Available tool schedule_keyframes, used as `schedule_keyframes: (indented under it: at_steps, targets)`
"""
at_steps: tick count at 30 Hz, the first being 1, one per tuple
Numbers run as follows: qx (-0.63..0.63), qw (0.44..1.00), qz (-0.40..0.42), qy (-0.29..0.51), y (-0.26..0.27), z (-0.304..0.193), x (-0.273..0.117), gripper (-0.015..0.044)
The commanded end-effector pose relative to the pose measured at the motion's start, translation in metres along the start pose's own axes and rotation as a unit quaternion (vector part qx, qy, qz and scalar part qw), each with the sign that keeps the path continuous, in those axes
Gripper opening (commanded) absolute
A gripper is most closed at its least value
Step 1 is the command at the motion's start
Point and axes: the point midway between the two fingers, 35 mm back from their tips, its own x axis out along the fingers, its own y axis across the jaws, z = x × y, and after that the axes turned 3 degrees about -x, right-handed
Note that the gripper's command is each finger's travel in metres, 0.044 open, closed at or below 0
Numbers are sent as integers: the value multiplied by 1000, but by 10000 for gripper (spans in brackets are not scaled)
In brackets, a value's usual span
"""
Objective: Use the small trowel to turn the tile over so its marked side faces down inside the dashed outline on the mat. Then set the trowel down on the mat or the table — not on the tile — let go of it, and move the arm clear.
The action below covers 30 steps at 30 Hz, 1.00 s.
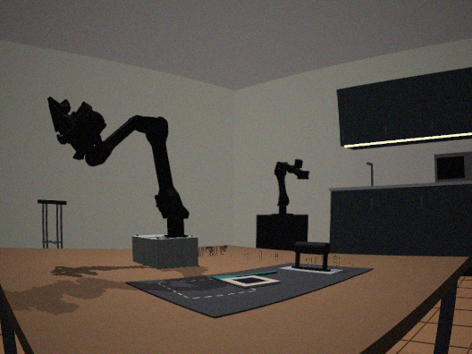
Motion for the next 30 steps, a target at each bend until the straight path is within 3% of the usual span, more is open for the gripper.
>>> schedule_keyframes:
  at_steps: [1,16,30]
  targets:
    - [40,999,25,1,22,8,12,270]
    - [219,958,178,46,161,62,42,270]
    - [359,865,333,111,293,152,24,270]
